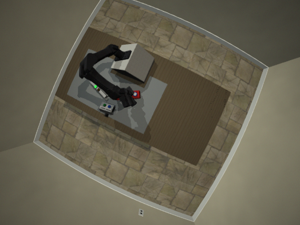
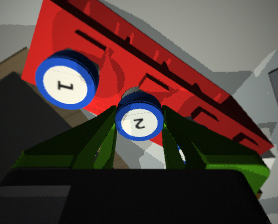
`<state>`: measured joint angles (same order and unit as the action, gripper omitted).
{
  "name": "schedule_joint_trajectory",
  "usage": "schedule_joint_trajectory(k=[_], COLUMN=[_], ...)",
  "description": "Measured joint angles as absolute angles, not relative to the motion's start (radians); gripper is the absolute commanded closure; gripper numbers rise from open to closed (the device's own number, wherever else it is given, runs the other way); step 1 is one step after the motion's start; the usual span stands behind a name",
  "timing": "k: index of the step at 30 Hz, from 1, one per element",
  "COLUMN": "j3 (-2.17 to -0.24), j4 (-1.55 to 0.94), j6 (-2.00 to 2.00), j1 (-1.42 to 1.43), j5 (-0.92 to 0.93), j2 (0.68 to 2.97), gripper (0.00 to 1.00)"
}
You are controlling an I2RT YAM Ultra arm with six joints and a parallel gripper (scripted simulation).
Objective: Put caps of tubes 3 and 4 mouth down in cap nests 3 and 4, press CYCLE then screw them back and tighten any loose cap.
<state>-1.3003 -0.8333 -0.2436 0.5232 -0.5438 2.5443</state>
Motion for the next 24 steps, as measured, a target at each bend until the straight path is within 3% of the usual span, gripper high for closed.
schedule_joint_trajectory(k=[24], j3=[-1.3], j4=[-0.834], j6=[0.001], j1=[0.524], j5=[-0.545], j2=[2.545], gripper=[1.0])
